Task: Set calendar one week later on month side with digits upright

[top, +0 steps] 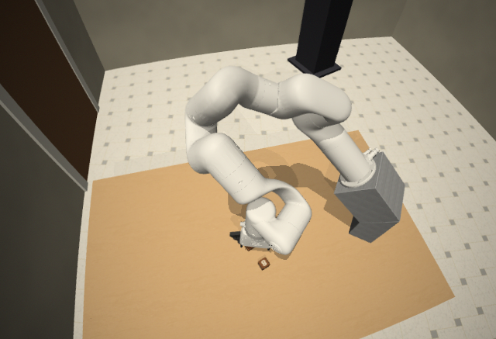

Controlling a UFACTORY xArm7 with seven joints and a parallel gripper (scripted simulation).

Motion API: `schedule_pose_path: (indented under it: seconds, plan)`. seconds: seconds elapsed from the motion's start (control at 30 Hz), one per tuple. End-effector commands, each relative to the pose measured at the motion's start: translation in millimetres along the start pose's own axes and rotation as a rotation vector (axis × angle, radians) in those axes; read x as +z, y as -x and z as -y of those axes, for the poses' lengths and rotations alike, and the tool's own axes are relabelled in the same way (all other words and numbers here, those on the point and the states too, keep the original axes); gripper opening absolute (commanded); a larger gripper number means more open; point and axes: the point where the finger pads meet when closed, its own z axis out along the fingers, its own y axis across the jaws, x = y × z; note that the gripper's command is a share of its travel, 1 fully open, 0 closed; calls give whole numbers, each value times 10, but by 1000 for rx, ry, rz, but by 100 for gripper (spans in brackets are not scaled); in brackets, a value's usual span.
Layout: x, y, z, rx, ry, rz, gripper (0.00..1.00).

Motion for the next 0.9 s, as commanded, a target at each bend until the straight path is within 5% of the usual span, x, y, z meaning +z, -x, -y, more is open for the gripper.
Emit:
schedule_pose_path:
  seconds: [0.0, 0.57, 0.77, 0.8, 0.87]
  plan:
    - [14, 109, -84, -162, 12, -12, 100]
    - [79, 371, -382, -629, 16, -9, 100]
    - [83, 386, -402, -659, 17, -9, 100]
    - [83, 386, -402, -659, 17, -9, 49]
    - [83, 386, -402, -659, 17, -9, 49]
